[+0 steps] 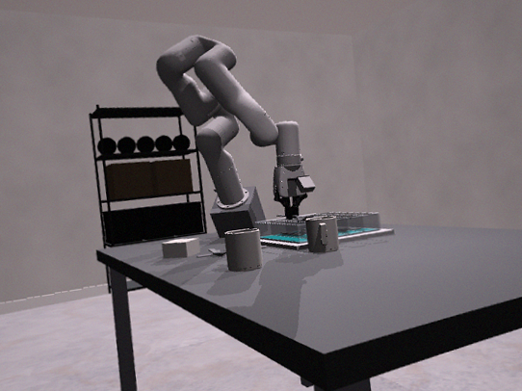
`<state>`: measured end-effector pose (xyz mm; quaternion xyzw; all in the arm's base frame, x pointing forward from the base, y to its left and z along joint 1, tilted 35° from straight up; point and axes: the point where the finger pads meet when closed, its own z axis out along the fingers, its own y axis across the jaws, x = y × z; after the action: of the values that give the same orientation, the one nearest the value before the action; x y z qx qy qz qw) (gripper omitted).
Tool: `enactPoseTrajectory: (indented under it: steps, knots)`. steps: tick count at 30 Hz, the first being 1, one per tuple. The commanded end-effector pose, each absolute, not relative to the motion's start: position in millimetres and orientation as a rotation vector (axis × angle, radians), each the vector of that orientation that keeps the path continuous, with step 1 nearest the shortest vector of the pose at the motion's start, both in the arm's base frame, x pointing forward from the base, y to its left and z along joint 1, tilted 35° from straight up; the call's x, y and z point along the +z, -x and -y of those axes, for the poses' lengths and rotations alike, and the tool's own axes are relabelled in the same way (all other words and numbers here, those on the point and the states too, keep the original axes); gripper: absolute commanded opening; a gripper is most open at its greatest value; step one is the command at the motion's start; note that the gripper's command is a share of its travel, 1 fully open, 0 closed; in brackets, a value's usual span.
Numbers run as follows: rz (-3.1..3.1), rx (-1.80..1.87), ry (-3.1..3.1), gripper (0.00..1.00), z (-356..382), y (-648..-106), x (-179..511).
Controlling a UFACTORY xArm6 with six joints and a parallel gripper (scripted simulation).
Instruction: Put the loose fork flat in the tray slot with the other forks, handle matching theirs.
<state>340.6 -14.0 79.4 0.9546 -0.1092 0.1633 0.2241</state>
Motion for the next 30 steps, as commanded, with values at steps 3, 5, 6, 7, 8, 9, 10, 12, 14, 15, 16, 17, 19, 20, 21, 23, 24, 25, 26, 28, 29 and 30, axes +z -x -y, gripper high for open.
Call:
enactPoseTrajectory:
  steps: [3, 5, 6, 7, 8, 9, 10, 12, 14, 15, 16, 17, 19, 20, 21, 23, 24, 25, 26, 28, 29, 30]
  knots:
    - [0.301, 0.457, -2.633, 0.05, 21.0, -347.5, 67.3]
    - [0.301, 0.457, -2.633, 0.05, 22.6, -348.7, 64.5]
    - [0.301, 0.457, -2.633, 0.05, 23.4, -349.2, 63.2]
    - [0.301, 0.457, -2.633, 0.05, 24.1, -349.7, 62.0]
    - [0.301, 0.457, -2.633, 0.05, 24.7, -350.2, 60.9]
    - [0.301, 0.457, -2.633, 0.05, 24.7, -350.2, 60.9]
    - [0.301, 0.457, -2.633, 0.05, 24.7, -350.2, 60.9]
    - [0.301, 0.457, -2.633, 0.05, 26.0, -351.0, 58.8]
    - [0.301, 0.457, -2.633, 0.05, 27.0, -351.7, 57.1]
    - [0.301, 0.457, -2.633, 0.05, 27.4, -352.0, 56.3]
    - [0.301, 0.457, -2.633, 0.05, 27.8, -352.3, 55.6]
    - [0.301, 0.457, -2.633, 0.05, 28.2, -352.6, 55.0]
    - [0.301, 0.457, -2.633, 0.05, 28.8, -353.0, 54.0]
    - [0.301, 0.457, -2.633, 0.05, 29.0, -353.2, 53.6]
    - [0.301, 0.457, -2.633, 0.05, 29.2, -353.3, 53.2]
    - [0.301, 0.457, -2.633, 0.05, 29.5, -353.5, 52.7]
    - [0.301, 0.457, -2.633, 0.05, 29.6, -353.6, 52.5]
    - [0.301, 0.457, -2.633, 0.05, 29.7, -353.6, 52.4]
    - [0.301, 0.457, -2.633, 0.05, 29.7, -353.6, 52.4]
    - [0.301, 0.457, -2.633, 0.05, 29.8, -353.6, 52.3]
    - [0.301, 0.457, -2.633, 0.05, 29.8, -353.7, 52.2]
    - [0.301, 0.457, -2.633, 0.05, 29.8, -353.7, 52.2]
